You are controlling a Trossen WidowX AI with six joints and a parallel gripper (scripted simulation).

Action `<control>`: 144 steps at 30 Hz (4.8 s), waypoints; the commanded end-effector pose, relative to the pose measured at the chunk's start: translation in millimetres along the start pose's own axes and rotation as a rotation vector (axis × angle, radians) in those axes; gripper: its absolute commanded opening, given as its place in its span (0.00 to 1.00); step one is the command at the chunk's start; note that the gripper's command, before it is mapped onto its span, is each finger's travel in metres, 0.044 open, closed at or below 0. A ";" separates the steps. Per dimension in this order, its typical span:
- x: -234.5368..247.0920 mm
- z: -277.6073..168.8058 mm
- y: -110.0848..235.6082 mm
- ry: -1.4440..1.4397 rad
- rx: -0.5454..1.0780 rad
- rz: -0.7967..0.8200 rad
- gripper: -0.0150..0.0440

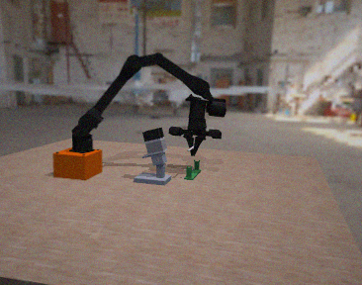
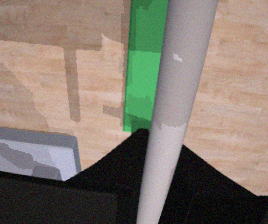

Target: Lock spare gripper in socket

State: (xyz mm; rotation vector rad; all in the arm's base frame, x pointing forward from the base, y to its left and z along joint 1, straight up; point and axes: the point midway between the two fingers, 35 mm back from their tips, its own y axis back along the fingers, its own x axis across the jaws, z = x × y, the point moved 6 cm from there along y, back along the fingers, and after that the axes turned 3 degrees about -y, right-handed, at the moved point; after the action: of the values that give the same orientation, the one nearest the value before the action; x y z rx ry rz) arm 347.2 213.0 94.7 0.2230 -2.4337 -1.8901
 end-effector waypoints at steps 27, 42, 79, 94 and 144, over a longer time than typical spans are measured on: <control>35.2 -5.7 13.1 0.004 -0.002 0.001 0.25; 76.2 -14.1 19.7 0.011 -0.004 0.006 0.25; 90.9 -14.4 -31.1 0.014 -0.007 0.015 0.25; 89.5 -25.0 -34.1 0.014 -0.007 0.017 0.25; 86.4 -55.9 -42.4 0.018 -0.008 0.027 0.25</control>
State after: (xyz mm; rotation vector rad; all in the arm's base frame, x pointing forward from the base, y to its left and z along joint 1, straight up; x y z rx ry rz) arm 271.7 138.4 63.4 0.1975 -2.4049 -1.8810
